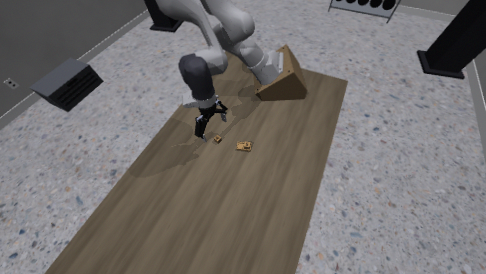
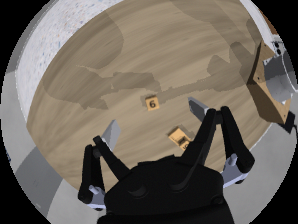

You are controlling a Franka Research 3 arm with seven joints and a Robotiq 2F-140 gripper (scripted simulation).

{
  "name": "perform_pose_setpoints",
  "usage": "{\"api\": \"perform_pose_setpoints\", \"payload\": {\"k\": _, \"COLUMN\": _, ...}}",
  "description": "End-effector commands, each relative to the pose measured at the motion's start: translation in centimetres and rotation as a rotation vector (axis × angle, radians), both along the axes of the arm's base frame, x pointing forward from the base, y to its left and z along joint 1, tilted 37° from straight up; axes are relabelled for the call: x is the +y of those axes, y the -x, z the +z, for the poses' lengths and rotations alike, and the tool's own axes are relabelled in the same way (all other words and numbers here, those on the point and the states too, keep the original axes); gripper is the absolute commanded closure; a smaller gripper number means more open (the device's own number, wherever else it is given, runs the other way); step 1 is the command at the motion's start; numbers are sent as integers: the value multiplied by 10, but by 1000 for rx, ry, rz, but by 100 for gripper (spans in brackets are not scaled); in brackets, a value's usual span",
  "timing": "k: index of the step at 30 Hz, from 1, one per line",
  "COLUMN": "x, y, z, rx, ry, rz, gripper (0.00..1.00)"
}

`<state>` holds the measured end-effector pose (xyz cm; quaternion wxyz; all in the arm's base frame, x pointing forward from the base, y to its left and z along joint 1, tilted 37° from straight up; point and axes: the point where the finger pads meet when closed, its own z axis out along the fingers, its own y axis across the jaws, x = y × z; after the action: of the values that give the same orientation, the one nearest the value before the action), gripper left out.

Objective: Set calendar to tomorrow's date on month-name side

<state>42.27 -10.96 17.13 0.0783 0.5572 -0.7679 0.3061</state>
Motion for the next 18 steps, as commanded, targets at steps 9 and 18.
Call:
{"api": "perform_pose_setpoints", "payload": {"k": 9, "x": 0, "y": 0, "z": 2, "rx": 171, "ry": 69, "rz": 242, "gripper": 0}}
{"api": "perform_pose_setpoints", "payload": {"k": 18, "x": 0, "y": 0, "z": 2, "rx": 254, "ry": 102, "rz": 362, "gripper": 0}}
